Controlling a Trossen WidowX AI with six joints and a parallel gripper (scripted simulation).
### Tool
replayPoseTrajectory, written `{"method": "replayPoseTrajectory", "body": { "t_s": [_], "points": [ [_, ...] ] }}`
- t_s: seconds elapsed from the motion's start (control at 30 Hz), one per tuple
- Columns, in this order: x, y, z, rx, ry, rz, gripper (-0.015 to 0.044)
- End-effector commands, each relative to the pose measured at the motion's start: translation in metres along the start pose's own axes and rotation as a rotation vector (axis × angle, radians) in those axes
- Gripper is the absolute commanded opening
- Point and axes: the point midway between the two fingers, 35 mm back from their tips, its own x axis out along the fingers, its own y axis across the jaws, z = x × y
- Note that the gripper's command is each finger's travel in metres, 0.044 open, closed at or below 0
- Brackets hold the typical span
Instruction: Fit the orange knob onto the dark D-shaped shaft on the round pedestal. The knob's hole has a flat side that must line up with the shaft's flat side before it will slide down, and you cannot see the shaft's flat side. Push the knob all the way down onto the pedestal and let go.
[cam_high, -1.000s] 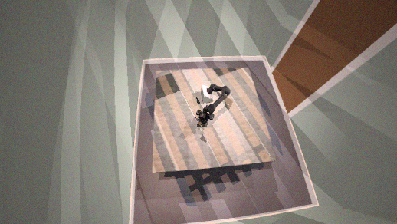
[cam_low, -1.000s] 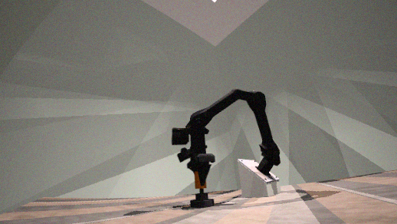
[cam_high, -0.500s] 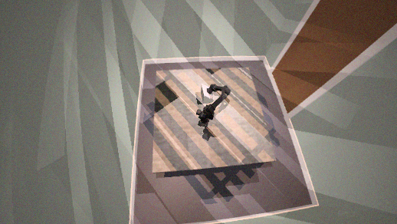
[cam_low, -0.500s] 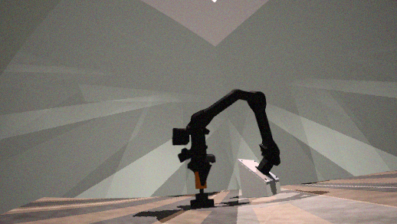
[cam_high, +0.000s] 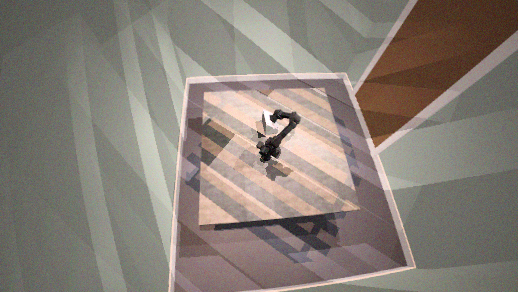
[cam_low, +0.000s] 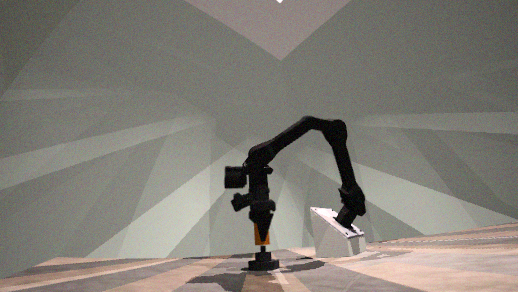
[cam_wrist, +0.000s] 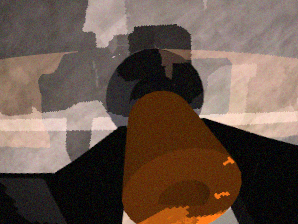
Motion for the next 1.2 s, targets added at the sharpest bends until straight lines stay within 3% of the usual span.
{"method": "replayPoseTrajectory", "body": {
  "t_s": [0.0,0.9,1.17],
  "points": [
    [-0.0024,0.0,0.003,0.042,-0.008,-0.003,0.0],
    [-0.0013,-0.002,-0.0005,0.042,-0.007,-0.003,0.0],
    [-0.003,-0.0007,0.001,0.251,-0.008,-0.002,0.0]
  ]
}}
